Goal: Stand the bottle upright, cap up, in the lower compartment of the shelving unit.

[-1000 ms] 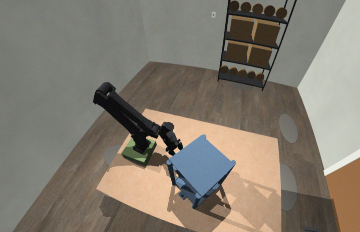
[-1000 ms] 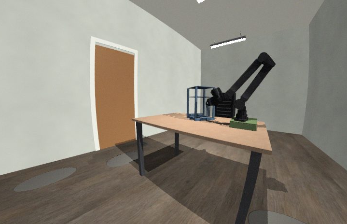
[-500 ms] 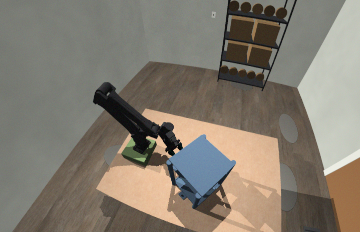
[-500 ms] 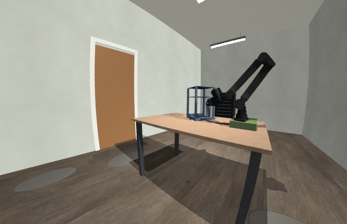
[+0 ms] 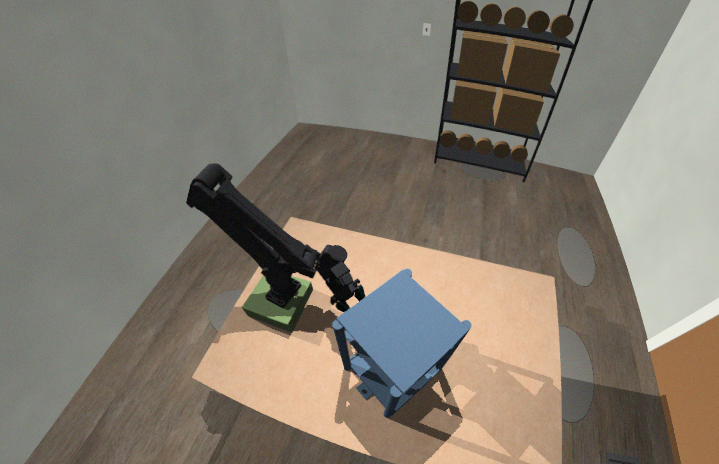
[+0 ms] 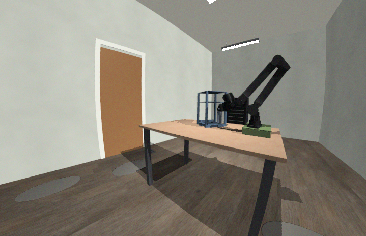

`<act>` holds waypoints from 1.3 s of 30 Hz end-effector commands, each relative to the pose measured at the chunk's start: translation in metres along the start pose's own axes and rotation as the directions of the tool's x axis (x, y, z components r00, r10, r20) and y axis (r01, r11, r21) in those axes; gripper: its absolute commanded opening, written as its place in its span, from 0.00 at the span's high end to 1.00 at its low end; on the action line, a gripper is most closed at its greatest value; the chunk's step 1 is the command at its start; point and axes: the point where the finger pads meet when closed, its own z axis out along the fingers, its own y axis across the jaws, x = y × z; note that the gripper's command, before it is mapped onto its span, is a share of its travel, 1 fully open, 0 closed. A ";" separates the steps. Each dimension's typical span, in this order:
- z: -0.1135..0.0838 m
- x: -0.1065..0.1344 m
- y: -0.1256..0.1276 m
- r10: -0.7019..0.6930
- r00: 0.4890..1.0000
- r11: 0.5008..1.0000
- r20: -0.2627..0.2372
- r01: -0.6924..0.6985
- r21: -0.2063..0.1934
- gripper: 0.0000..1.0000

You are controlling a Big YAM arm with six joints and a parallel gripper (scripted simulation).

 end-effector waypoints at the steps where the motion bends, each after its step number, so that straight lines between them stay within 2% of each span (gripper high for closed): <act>1: 0.012 -0.025 0.006 0.029 0.998 1.000 0.048 -0.030 0.003 0.69; 14: 0.045 -0.036 0.008 0.025 0.998 1.000 0.053 -0.025 0.002 0.69; 39: 0.047 -0.037 0.008 0.031 0.998 1.000 0.054 -0.031 0.003 0.69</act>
